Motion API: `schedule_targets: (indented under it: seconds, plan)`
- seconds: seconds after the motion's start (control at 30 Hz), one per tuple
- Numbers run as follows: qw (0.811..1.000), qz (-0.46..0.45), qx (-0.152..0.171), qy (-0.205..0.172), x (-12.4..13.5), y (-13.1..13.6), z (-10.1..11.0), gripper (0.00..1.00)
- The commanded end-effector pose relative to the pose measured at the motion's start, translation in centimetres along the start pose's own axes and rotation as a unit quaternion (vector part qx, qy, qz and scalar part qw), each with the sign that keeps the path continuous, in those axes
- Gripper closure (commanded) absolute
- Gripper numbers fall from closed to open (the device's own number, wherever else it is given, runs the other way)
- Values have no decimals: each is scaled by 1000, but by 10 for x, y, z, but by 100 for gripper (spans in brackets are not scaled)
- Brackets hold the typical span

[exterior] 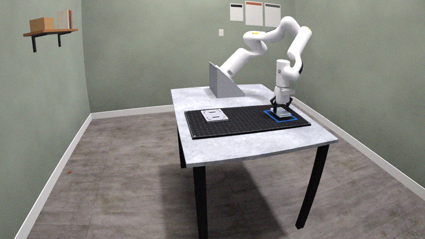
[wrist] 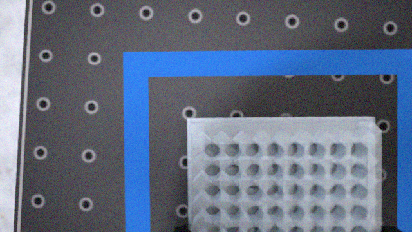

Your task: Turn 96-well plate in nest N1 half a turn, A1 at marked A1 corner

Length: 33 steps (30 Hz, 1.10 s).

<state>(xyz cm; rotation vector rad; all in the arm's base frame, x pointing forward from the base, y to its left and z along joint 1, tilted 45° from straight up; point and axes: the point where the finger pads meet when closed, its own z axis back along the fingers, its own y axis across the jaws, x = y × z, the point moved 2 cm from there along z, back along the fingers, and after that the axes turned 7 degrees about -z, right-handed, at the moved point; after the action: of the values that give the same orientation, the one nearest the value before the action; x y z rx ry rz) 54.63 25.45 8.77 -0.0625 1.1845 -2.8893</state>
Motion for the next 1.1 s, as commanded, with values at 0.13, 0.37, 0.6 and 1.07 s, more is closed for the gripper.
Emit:
schedule_targets:
  seconds: [0.13, 0.37, 0.6, 1.07]
  plan:
    - [1000, 0, 0, 1, -1, 0, 1, 100]
    - [1000, 0, 0, 1, -1, 0, 0, 100]
    - [1000, 0, 0, 1, -1, 0, -1, 100]
    - [1000, 0, 0, 1, -1, 0, -3, 100]
